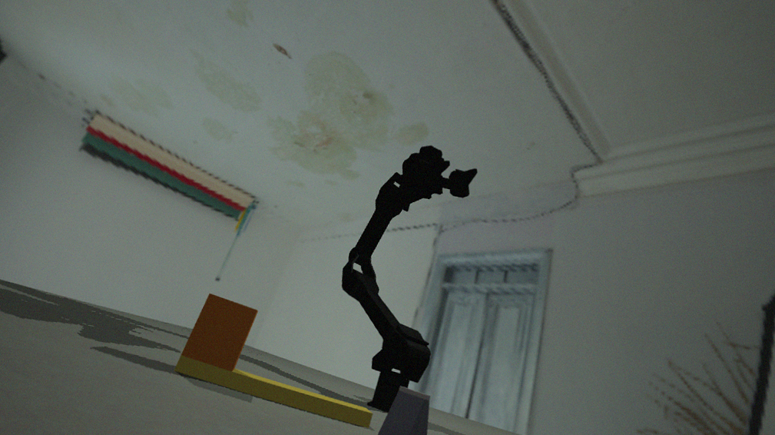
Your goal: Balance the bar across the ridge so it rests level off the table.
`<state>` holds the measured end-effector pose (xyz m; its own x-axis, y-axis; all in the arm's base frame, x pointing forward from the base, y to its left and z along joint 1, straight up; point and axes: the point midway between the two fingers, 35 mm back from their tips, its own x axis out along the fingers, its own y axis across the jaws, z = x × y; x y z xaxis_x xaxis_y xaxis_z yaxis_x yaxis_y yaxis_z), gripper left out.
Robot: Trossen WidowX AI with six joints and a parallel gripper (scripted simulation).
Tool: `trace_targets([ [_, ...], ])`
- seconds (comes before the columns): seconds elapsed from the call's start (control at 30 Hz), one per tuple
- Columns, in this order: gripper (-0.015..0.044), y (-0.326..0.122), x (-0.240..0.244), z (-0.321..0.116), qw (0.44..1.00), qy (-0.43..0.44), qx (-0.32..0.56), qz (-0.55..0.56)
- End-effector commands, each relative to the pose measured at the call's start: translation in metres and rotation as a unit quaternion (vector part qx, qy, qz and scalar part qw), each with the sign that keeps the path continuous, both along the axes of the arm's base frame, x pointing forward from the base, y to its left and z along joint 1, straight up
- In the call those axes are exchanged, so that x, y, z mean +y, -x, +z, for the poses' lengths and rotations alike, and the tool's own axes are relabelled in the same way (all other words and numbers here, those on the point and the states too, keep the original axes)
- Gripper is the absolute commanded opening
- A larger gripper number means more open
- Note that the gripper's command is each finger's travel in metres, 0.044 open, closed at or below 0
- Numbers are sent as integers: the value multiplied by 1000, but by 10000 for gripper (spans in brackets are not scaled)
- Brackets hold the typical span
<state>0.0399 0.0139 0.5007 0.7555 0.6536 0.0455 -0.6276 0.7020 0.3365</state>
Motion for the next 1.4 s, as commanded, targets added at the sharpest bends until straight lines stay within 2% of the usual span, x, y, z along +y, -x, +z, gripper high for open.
trace_targets([
  [0.0,374,0,0,0,1000,1,0,-1],
  [0.07,321,-3,3,-1,1000,13,-3,-5],
  [0.1,315,-5,5,-2,1000,24,-5,-10],
  [0.63,315,-73,46,-31,952,297,-33,-74],
  [0.83,315,-89,46,-38,951,293,-2,-102],
  [0.97,315,-101,48,-45,939,327,2,-107],
  [1.37,315,-150,45,-78,861,500,13,-90],
])
